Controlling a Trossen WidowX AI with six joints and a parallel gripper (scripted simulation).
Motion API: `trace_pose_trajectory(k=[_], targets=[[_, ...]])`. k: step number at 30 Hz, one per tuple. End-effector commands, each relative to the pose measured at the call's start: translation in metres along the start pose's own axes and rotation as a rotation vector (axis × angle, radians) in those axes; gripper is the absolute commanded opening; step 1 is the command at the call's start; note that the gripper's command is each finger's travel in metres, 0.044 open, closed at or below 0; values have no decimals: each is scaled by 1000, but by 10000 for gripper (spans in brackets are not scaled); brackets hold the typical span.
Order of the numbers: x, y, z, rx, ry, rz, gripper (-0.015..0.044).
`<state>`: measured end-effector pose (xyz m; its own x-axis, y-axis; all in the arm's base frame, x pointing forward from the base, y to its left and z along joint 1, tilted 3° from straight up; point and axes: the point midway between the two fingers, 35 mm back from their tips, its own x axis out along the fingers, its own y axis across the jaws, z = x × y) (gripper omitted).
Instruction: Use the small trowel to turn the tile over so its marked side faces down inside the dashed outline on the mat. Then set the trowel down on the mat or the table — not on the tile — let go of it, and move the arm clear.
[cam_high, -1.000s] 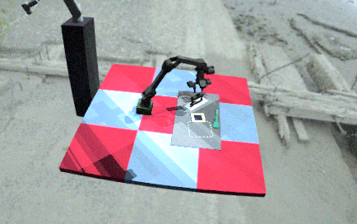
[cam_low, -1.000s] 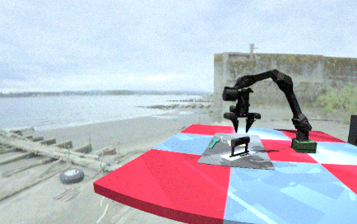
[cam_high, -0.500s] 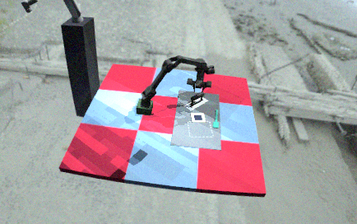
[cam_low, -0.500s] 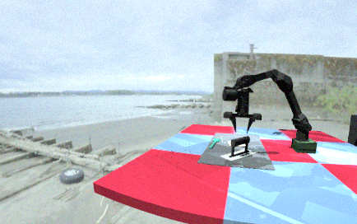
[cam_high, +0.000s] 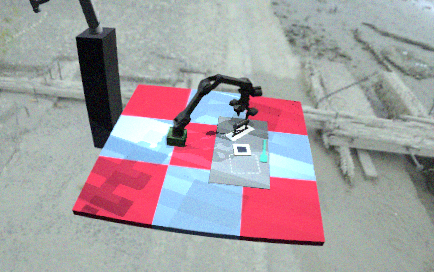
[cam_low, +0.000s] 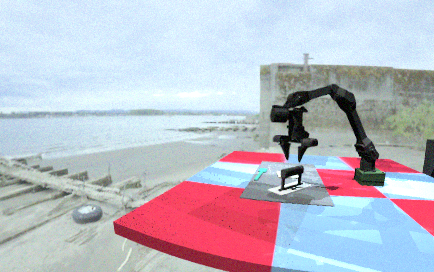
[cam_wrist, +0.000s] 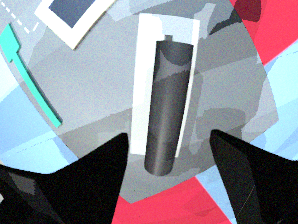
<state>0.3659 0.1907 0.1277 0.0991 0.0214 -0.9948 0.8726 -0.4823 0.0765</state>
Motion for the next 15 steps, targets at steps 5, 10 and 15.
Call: trace_pose_trajectory(k=[5, 10, 15], targets=[[3, 0, 1, 135, -10, -3, 270], [7, 0, 0, 135, -10, -2, 270], [15, 0, 0, 136, -9, -2, 270]])
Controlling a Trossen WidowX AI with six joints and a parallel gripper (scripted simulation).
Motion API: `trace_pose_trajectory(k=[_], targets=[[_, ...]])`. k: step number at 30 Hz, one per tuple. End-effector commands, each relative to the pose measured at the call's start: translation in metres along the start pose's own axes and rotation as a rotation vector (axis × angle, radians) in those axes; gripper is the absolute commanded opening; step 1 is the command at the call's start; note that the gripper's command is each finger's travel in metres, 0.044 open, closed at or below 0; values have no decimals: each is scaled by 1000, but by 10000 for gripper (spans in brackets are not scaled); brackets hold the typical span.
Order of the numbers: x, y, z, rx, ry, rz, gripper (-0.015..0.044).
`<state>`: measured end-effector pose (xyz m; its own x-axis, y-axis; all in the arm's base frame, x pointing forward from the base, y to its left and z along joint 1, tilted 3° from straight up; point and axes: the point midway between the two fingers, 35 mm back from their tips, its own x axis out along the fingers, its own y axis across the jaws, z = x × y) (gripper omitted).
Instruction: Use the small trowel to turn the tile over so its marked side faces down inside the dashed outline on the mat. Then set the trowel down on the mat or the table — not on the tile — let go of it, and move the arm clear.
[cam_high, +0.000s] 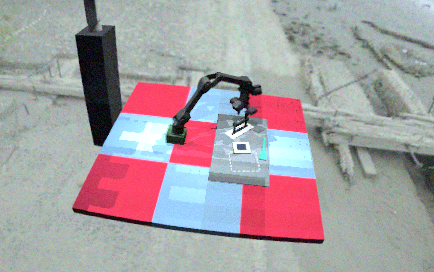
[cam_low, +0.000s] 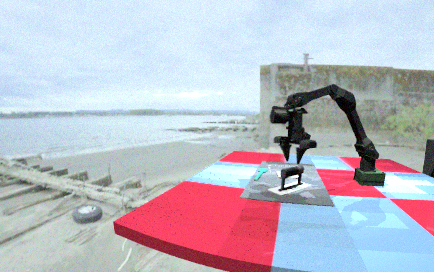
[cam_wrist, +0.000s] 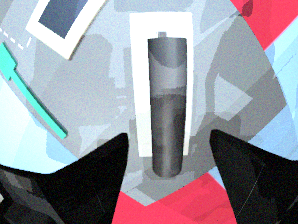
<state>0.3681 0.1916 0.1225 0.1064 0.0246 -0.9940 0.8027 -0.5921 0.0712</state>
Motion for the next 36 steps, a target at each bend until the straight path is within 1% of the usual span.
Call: trace_pose_trajectory(k=[1, 25, 30, 36], targets=[[11, 0, 2, 6, -16, -5, 270], [46, -1, 3, 7, -13, -4, 270], [46, -1, 3, 7, -13, -4, 139], [46, -1, 3, 7, -13, -4, 130]])
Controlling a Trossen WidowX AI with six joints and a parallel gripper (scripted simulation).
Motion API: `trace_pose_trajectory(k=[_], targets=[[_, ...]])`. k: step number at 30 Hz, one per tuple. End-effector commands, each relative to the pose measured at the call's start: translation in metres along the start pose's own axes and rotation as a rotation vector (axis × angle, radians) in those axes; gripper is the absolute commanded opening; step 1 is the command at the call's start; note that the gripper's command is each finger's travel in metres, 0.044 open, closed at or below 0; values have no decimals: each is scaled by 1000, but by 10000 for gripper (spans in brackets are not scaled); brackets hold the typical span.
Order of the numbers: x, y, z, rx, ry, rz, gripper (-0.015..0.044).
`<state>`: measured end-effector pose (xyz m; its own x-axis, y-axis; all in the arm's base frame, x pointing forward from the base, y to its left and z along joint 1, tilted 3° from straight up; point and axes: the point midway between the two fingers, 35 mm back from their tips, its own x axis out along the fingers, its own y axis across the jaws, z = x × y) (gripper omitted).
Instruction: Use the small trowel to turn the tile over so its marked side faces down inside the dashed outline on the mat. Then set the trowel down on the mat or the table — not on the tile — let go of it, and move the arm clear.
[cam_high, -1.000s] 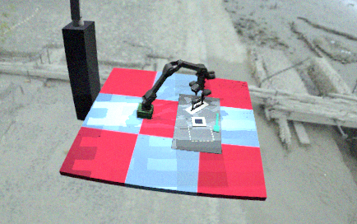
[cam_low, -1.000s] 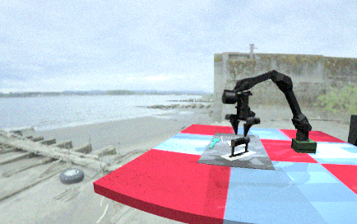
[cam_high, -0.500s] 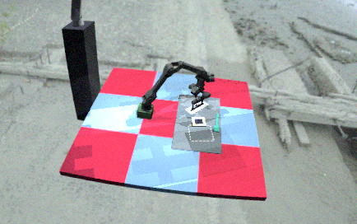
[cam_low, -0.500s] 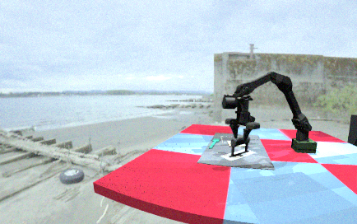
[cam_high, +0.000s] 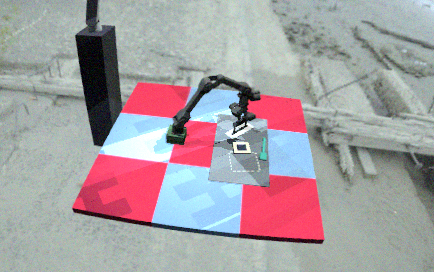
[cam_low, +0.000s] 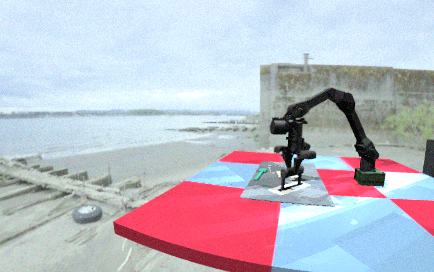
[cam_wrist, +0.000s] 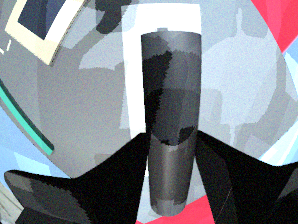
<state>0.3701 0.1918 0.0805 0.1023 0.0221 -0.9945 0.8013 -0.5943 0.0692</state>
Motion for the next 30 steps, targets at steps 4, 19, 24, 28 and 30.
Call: trace_pose_trajectory(k=[4, 19, 24, 28, 30], targets=[[4, 0, 1, 4, -9, -2, 130], [4, 0, 1, -40, -9, -2, 130], [4, 0, 1, -187, -9, -3, 130], [4, 0, 1, -305, -9, -3, 130], [4, 0, 1, -364, -8, -3, 130]])
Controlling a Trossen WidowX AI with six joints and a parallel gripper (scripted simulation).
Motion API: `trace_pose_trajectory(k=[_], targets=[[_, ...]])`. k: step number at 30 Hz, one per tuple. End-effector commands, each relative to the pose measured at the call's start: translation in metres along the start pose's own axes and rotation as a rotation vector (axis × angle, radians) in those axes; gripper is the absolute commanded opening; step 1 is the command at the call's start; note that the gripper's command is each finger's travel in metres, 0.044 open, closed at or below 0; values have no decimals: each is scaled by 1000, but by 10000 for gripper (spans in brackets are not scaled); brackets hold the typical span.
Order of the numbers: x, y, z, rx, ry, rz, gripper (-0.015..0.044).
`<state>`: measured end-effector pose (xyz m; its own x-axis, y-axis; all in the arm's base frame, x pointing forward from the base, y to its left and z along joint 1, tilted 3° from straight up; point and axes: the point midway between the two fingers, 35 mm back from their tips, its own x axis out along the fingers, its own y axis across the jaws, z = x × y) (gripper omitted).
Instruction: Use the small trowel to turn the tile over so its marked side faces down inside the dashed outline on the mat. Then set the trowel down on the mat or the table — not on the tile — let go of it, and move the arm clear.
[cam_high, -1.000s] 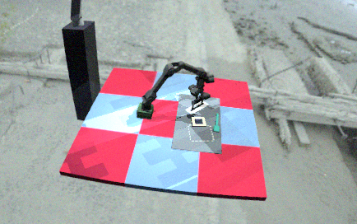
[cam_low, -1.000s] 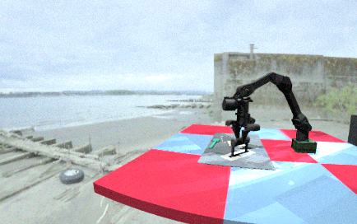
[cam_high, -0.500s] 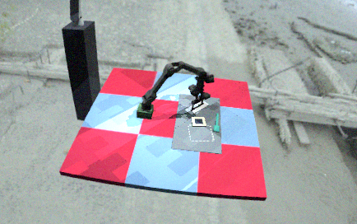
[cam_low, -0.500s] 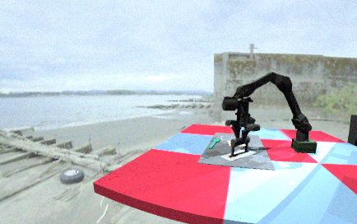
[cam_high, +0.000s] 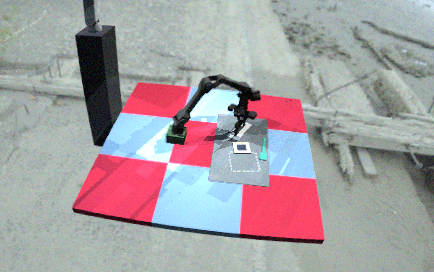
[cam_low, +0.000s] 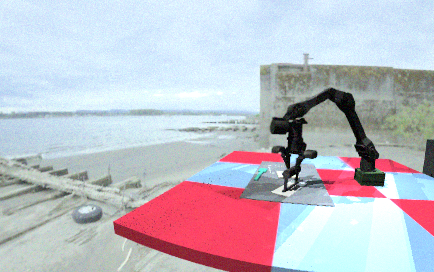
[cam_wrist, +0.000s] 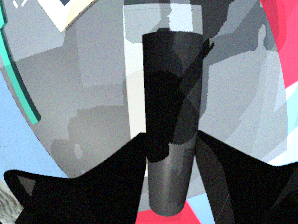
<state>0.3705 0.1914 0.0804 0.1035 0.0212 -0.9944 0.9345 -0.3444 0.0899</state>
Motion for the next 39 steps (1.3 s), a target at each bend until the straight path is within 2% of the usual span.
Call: trace_pose_trajectory(k=[1, 17, 22, 27, 28, 39], targets=[[3, -1, 1, -109, -7, -6, 130], [3, -1, 1, -576, -6, -8, 130], [3, -1, 1, -595, -6, -8, 130], [3, -1, 1, -595, -6, -8, 261], [3, -1, 1, -595, -6, -8, 270], [3, -1, 1, -595, -6, -8, 270]])
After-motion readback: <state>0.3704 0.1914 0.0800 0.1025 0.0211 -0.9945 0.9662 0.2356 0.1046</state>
